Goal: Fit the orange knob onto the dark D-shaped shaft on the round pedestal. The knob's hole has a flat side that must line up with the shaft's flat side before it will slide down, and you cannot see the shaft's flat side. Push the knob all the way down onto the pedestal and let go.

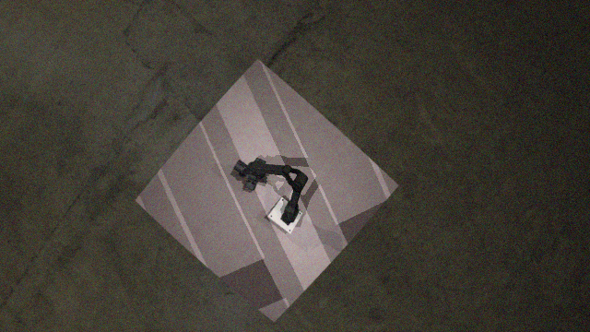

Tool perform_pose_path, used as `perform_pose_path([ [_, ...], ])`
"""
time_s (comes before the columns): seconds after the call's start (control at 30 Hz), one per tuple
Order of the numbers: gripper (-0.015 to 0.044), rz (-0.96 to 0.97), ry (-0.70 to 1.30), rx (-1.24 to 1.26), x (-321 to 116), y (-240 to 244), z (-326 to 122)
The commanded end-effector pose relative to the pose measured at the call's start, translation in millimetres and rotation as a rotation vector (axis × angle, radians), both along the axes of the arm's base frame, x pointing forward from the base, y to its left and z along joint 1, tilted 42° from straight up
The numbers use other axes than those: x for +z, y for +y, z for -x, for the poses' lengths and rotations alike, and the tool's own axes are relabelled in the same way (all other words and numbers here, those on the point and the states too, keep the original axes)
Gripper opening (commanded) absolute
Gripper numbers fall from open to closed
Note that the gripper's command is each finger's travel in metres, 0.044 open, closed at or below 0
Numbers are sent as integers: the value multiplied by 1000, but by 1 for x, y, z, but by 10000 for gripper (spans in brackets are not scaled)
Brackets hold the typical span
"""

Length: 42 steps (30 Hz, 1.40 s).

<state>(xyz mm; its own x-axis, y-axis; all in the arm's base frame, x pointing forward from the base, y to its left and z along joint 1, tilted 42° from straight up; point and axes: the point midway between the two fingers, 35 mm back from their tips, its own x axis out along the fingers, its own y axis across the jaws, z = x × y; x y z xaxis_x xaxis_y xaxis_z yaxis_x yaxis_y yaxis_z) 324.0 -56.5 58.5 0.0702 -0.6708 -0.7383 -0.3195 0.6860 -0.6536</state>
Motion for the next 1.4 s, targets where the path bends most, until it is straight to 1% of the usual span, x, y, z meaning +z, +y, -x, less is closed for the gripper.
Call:
perform_pose_path([
  [0.0,0,-2,-7,2,2,2,-2],
  [0.27,0,2,28,40,1,2,-3],
  [1.37,0,2,28,40,-1,0,-1],
])
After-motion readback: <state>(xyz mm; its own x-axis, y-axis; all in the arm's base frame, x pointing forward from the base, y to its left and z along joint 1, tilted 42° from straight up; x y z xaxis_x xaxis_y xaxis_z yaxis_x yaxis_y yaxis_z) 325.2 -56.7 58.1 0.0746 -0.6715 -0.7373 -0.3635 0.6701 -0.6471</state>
